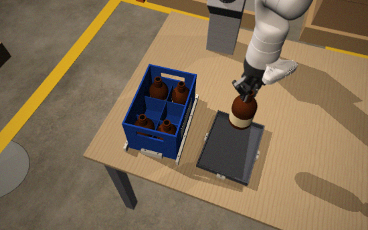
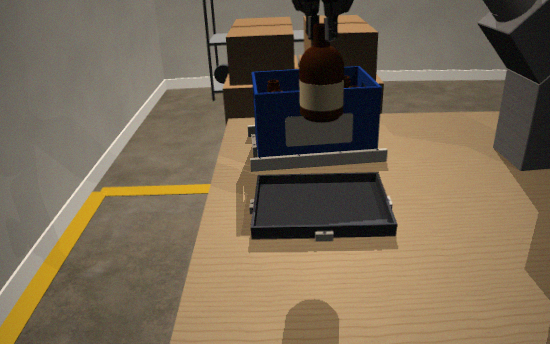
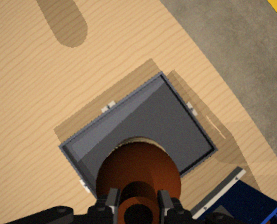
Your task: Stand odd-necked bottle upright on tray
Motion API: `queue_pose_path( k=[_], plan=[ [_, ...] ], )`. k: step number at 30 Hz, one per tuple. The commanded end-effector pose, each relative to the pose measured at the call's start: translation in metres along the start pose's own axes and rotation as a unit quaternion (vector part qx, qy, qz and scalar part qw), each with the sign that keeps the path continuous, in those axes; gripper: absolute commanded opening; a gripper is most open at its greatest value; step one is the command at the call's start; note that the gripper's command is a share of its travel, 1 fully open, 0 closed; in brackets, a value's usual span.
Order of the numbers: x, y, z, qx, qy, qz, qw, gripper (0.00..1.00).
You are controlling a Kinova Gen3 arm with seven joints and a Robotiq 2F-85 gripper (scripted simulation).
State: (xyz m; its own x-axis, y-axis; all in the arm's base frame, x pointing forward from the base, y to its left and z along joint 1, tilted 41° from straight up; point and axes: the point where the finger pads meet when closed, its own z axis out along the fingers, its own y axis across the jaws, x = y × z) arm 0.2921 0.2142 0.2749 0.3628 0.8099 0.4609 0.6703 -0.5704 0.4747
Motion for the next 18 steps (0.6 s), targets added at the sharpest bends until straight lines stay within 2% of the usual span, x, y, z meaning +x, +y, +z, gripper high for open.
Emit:
queue_pose_path(
  k=[1, 18],
  plan=[
    [0.0002, 0.0000, -0.0001, 0.000, 0.000, 0.000, 1.000, 0.00],
    [0.0002, 0.0000, 0.0049, 0.000, 0.000, 0.000, 1.000, 0.00]
  ],
)
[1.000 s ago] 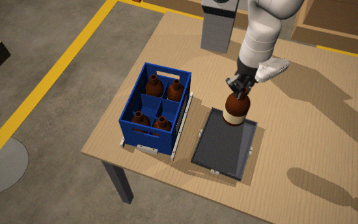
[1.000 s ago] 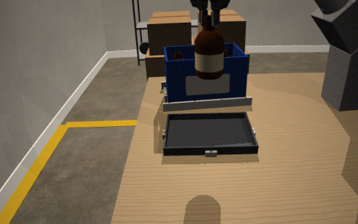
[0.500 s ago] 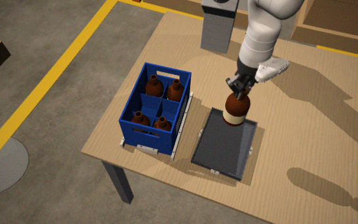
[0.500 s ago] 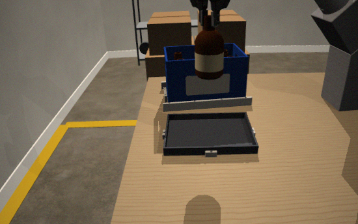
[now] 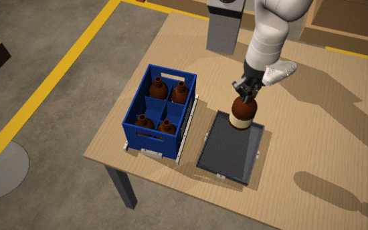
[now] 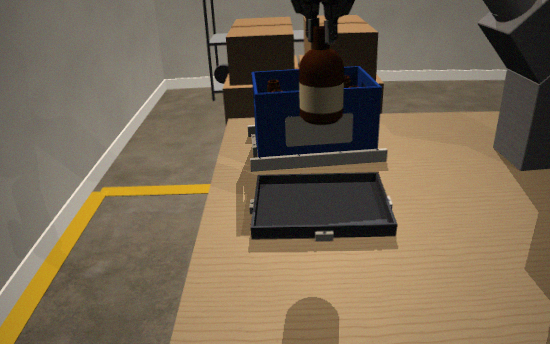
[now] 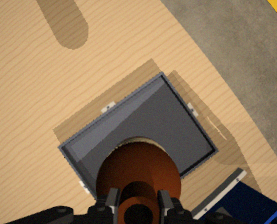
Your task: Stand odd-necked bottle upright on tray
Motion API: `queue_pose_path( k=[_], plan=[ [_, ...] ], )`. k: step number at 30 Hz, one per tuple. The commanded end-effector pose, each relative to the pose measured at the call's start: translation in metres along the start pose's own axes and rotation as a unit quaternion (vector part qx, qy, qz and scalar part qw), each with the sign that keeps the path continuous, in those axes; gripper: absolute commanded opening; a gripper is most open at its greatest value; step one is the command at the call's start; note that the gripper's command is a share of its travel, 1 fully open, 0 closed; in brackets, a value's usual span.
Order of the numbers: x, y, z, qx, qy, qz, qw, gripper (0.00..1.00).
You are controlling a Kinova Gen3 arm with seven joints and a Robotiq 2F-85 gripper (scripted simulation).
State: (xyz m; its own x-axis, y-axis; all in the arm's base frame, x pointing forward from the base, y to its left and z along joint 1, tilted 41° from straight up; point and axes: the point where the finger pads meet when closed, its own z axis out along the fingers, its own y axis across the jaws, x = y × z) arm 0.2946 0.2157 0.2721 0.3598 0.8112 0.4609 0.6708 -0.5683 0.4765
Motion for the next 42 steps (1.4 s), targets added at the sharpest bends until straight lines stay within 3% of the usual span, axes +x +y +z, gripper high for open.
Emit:
queue_pose_path(
  k=[1, 42],
  plan=[
    [-0.001, 0.001, 0.001, 0.000, -0.001, 0.001, 1.000, 0.00],
    [0.000, 0.000, 0.043, 0.000, 0.000, 0.001, 1.000, 0.00]
  ],
)
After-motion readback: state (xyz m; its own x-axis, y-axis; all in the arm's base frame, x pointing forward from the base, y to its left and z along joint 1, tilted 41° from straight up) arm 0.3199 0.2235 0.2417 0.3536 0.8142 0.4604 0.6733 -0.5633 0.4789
